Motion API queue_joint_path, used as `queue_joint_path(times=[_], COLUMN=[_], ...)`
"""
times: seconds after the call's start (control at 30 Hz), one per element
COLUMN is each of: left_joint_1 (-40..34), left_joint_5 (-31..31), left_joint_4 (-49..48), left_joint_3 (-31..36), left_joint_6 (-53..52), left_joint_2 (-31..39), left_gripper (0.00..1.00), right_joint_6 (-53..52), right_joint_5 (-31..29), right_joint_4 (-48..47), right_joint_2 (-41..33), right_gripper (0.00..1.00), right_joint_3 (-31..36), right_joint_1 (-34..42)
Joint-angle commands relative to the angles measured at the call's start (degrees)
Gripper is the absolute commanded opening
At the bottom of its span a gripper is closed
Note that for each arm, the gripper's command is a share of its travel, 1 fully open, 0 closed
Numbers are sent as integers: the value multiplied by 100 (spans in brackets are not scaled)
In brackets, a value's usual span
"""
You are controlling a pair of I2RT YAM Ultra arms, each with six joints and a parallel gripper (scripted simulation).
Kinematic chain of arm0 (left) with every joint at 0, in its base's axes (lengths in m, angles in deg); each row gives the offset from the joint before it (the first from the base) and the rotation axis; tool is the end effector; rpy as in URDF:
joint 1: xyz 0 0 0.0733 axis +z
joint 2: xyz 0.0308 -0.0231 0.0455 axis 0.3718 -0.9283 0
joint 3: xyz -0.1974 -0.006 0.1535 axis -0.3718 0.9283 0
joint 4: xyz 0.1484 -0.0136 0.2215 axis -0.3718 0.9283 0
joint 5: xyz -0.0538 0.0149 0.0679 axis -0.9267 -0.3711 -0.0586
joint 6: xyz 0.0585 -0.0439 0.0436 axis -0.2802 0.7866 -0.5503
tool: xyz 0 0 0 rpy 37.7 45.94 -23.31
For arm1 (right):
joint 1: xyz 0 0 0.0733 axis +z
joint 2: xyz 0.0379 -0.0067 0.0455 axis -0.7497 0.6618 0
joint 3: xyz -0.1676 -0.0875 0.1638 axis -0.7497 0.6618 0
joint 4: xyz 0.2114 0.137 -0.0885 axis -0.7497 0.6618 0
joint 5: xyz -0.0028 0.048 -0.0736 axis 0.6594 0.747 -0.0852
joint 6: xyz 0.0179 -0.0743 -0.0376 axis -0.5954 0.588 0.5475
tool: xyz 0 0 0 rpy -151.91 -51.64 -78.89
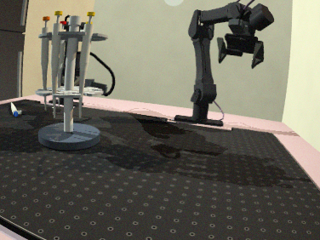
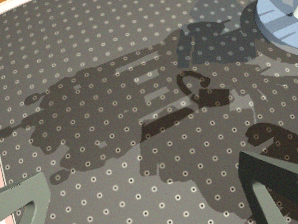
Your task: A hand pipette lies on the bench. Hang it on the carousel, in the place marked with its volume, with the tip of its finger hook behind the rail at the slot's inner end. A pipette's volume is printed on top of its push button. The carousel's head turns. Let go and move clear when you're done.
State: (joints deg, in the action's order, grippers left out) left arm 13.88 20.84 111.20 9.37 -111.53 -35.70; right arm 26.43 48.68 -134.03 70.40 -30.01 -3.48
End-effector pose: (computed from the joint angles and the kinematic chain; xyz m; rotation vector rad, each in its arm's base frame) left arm 0.2435 0.1224 0.2973 0.4409 2.3459 -0.1875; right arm 0.2801 0.2675 0.1121 -1.4702 0.7264 -0.7189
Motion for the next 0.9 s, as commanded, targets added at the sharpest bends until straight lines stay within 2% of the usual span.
queue_joint_path(times=[0.0,0.67,0.8,0.87], left_joint_1=[53,53,53,53], left_joint_5=[-118,-118,-118,-118], left_joint_4=[-66,-66,-66,-66], left_joint_3=[-87,-87,-87,-87], left_joint_6=[-41,-41,-41,-41], left_joint_2=[-8,-8,-8,-8], left_gripper=[100,100,100,100], right_joint_6=[-52,-52,-7,-17], right_joint_5=[30,30,1267,1328], right_joint_4=[-175,-175,-188,-183], right_joint_2=[-116,-116,-183,-162], right_gripper=[0,0,0,0], right_joint_3=[-170,-170,-113,-129], right_joint_1=[-64,-64,-566,-603])
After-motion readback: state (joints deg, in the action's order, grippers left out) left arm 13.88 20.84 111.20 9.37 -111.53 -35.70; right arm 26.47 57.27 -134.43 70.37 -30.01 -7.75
